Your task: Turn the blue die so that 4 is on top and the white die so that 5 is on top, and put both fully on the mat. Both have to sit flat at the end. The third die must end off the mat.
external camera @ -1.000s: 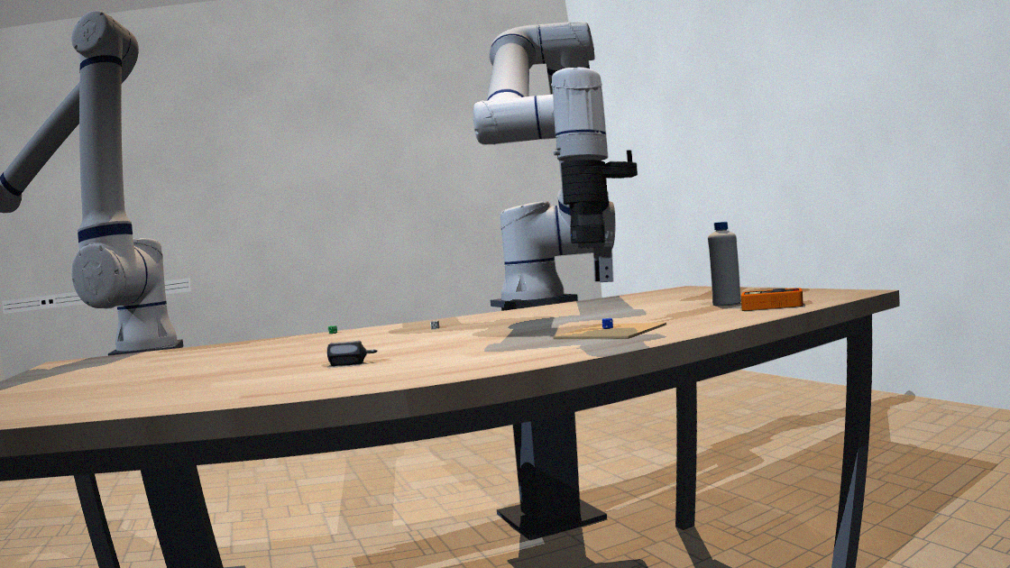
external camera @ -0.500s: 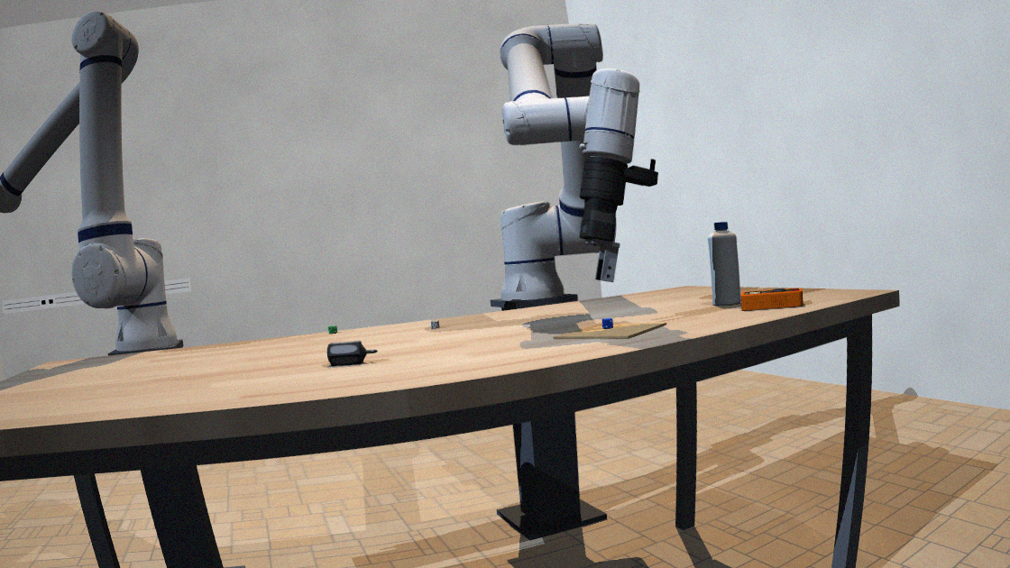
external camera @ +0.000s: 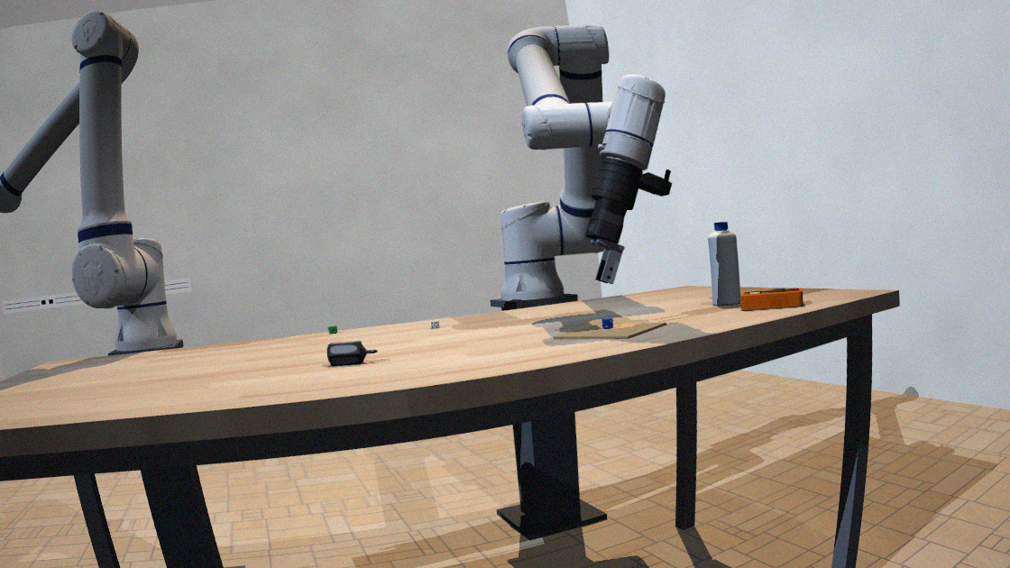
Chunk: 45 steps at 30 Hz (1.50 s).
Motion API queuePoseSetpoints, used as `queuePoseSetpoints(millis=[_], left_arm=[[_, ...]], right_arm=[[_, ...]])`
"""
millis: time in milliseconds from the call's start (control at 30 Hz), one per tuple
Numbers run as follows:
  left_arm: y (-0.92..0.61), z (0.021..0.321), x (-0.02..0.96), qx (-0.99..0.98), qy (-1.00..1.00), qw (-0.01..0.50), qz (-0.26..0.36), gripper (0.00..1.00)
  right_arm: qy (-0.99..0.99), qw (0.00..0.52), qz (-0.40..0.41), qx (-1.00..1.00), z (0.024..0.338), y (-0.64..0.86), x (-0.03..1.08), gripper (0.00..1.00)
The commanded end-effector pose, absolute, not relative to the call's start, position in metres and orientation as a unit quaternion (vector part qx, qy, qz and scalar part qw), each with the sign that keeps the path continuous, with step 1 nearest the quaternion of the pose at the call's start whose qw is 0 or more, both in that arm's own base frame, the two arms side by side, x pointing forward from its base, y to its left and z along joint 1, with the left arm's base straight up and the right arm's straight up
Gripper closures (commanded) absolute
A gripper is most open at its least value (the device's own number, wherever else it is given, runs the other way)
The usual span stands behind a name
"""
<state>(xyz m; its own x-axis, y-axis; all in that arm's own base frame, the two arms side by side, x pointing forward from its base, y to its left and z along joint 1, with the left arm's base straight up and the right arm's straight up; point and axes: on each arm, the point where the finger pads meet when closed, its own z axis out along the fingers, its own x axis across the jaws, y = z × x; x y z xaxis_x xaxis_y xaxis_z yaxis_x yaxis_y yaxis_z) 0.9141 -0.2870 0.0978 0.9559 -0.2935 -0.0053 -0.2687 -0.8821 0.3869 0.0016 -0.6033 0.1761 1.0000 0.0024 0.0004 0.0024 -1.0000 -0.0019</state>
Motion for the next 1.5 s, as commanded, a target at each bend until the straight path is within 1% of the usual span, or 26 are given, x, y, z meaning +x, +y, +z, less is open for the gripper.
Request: queuePoseSetpoints(millis=[0,167,500,600,833,967,1467], left_arm=[[-0.2870,0.0989,0.9148,0.962,-0.145,0.228,-0.036,0.36],[-0.2861,0.1003,0.9155,0.955,-0.143,0.255,-0.038,0.36],[-0.2838,0.0986,0.9160,0.953,-0.143,0.265,-0.041,0.36],[-0.2840,0.0974,0.9156,0.947,-0.143,0.285,-0.045,0.36],[-0.2830,0.0967,0.9159,0.924,-0.139,0.351,-0.055,0.36],[-0.2819,0.0976,0.9167,0.915,-0.138,0.375,-0.057,0.36],[-0.2798,0.0962,0.9175,0.914,-0.137,0.378,-0.057,0.36]], right_arm=[[-0.001,0.000,0.000,-1.000,0.1770,-0.6040,0.0015,0.00],[-0.001,0.000,0.000,-1.000,0.1770,-0.6040,0.0015,0.00],[-0.001,0.000,0.000,-1.000,0.1770,-0.6040,0.0015,0.00],[-0.001,0.000,0.000,-1.000,0.1770,-0.6040,0.0015,0.00],[-0.001,0.000,0.000,-1.000,0.1770,-0.6040,0.0015,0.00],[-0.001,0.000,0.000,-1.000,0.1770,-0.6040,0.0015,0.00],[-0.001,0.000,0.000,-1.000,0.1770,-0.6040,0.0015,0.00]])
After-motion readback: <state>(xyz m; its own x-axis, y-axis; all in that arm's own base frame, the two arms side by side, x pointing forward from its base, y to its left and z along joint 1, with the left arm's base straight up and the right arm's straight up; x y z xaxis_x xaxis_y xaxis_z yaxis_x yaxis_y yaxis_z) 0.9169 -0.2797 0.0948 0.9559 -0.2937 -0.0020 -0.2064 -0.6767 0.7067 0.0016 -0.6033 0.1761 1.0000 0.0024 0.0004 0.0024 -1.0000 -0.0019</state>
